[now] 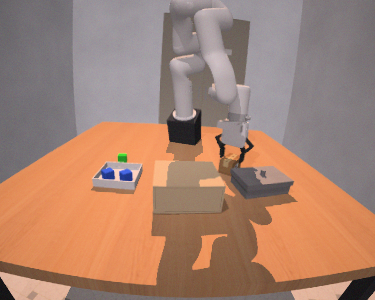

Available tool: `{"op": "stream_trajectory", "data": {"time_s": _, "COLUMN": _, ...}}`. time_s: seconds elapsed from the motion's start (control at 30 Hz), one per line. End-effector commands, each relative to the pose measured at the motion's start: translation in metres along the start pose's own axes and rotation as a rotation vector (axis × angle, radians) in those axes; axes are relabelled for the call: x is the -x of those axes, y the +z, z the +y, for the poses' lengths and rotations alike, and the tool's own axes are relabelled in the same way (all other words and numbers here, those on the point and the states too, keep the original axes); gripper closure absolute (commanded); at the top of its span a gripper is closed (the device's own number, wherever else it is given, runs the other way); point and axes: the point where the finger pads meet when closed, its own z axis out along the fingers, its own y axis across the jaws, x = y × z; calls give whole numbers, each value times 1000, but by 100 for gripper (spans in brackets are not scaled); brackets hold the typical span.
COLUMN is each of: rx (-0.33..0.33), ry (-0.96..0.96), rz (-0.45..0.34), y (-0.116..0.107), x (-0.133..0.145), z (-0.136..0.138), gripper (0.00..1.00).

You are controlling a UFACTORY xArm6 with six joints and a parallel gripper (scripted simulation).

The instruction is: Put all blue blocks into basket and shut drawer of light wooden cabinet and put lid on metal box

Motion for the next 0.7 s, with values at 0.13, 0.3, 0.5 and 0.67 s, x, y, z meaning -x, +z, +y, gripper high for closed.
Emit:
{"op": "stream_trajectory", "data": {"time_s": 0.13, "rx": -4, "ry": 1, "rz": 2, "y": 11, "x": 0, "z": -1, "gripper": 10}}
{"op": "stream_trajectory", "data": {"time_s": 0.3, "rx": -4, "ry": 1, "rz": 2, "y": 16, "x": 0, "z": -1, "gripper": 10}}
{"op": "stream_trajectory", "data": {"time_s": 0.5, "rx": -4, "ry": 1, "rz": 2, "y": 21, "x": 0, "z": -1, "gripper": 10}}
{"op": "stream_trajectory", "data": {"time_s": 0.67, "rx": -4, "ry": 1, "rz": 2, "y": 23, "x": 0, "z": -1, "gripper": 10}}
